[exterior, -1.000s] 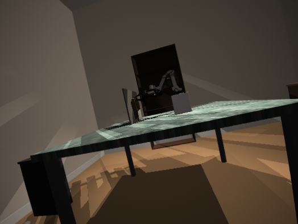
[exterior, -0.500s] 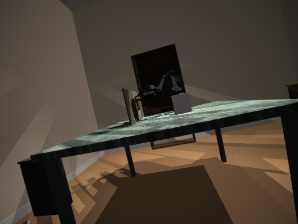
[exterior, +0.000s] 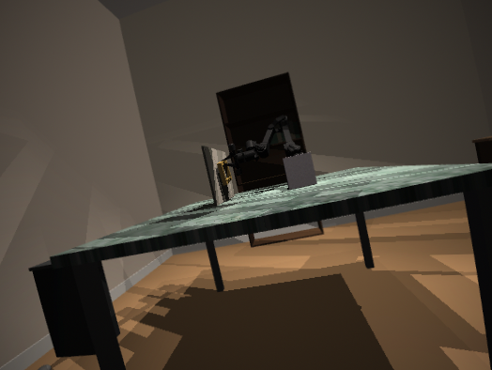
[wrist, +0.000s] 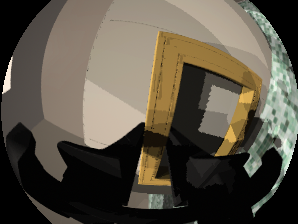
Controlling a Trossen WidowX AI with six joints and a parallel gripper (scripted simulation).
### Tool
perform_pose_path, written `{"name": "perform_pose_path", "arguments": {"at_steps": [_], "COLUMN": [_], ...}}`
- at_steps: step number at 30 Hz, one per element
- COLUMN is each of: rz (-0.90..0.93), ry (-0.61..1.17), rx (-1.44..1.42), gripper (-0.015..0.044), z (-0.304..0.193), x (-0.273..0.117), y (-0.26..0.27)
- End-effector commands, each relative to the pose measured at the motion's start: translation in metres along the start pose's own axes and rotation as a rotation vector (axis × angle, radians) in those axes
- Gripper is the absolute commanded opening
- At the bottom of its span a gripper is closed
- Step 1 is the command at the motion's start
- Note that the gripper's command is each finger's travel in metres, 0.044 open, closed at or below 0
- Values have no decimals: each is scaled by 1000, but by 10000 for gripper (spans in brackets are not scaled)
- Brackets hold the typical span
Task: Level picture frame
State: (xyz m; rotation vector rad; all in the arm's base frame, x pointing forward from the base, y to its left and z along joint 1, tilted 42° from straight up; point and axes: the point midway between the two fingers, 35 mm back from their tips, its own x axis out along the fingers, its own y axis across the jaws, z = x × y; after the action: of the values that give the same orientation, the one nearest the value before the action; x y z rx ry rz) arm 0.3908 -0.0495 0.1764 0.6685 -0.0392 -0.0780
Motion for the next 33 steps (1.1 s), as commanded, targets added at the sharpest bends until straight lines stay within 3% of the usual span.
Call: {"name": "perform_pose_path", "arguments": {"at_steps": [1, 33], "rz": [20, 20], "ry": [-9, -9], "rx": [-4, -4], "gripper": [0, 0], "z": [5, 10], "x": [1, 0], "y": [6, 8]}}
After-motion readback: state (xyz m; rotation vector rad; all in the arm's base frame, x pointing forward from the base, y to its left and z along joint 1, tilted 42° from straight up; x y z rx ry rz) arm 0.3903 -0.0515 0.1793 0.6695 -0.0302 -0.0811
